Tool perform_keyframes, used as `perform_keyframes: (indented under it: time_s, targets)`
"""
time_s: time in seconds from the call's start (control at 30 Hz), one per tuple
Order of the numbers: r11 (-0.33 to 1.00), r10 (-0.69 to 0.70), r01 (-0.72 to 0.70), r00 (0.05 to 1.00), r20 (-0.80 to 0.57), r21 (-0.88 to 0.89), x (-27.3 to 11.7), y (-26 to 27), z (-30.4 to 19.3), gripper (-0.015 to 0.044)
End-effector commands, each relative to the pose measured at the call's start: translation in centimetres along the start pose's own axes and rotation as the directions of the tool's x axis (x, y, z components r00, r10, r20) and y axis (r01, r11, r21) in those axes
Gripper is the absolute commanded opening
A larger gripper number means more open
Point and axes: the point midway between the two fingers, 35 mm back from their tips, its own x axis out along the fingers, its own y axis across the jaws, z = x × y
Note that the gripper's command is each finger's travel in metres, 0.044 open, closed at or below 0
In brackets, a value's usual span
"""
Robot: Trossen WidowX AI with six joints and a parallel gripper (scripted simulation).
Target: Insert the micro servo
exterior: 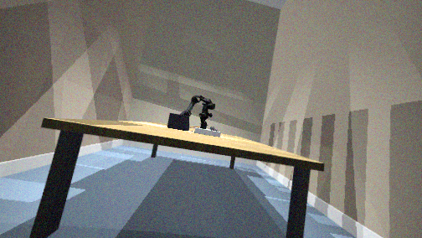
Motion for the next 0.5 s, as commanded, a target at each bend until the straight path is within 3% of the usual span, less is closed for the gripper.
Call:
perform_keyframes:
  time_s: [0.0,0.1,0.3,0.4,0.47]
  targets:
    - [1.000,0.004,-0.004,1.000,0.002,0.005,0.1,0.0,0.0,0.0204]
    - [1.000,0.004,-0.004,1.000,0.002,0.005,0.1,0.0,0.0,0.0125]
    - [1.000,0.004,-0.004,1.000,0.002,0.005,0.1,0.0,0.0,0.0085]
    - [1.000,0.004,-0.004,1.000,0.002,0.005,-0.4,0.0,0.0,0.0006]
    - [1.000,0.003,-0.003,1.000,0.002,0.006,-1.0,0.0,0.0,0.0000]
